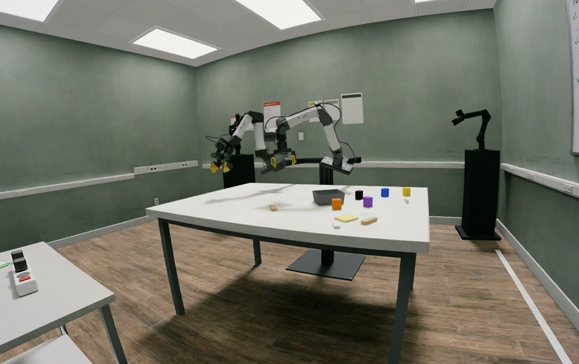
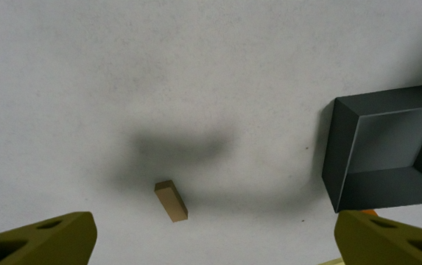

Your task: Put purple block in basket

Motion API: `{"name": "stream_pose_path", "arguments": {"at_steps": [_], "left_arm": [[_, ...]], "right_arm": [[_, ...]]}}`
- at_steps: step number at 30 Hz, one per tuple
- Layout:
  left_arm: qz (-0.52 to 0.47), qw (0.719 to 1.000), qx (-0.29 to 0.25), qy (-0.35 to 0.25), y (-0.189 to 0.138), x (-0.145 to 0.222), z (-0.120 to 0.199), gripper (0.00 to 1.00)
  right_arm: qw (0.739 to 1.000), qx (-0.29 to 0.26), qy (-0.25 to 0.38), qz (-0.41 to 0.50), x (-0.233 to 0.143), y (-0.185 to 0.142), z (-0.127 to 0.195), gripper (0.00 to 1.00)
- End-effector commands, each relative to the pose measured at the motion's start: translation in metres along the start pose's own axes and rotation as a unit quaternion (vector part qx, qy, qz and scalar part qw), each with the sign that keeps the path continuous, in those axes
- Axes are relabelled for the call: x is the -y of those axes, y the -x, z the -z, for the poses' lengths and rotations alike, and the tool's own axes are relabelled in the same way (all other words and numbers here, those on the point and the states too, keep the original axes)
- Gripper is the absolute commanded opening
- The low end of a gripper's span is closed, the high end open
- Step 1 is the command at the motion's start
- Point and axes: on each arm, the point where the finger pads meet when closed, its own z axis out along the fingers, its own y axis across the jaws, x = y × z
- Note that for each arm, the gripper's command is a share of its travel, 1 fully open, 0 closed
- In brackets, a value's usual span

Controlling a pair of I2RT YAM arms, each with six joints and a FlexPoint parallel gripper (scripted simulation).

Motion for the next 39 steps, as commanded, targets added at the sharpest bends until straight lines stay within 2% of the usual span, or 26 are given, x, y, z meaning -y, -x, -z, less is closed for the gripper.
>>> {"name": "stream_pose_path", "arguments": {"at_steps": [1,18,25,28,32,34,39], "left_arm": [[0.002,1.0,-0.002,0.008,-0.002,-0.002,0.005,1.0],[0.002,1.0,-0.002,0.008,-0.002,-0.002,0.005,1.0],[0.115,0.993,0.027,0.022,-0.016,0.01,-0.003,1.0],[0.193,0.98,0.045,0.022,-0.028,0.024,-0.011,1.0],[0.328,0.942,0.069,0.015,-0.05,0.06,-0.027,1.0],[0.328,0.942,0.069,0.015,-0.05,0.06,-0.027,1.0],[0.468,0.88,0.086,0.007,-0.069,0.104,-0.041,1.0]], "right_arm": [[1.0,0.009,-0.002,0.004,0.001,0.007,0.002,1.0],[1.0,0.009,-0.002,0.004,0.001,0.007,0.002,1.0],[1.0,0.009,-0.002,0.004,0.001,0.007,0.002,1.0],[1.0,0.009,-0.002,0.004,0.001,0.007,0.002,1.0],[1.0,0.009,-0.002,0.004,0.001,0.007,0.002,1.0],[1.0,0.009,-0.002,0.004,0.001,0.007,0.002,1.0],[1.0,0.009,-0.002,0.004,0.001,0.007,0.002,1.0]]}}
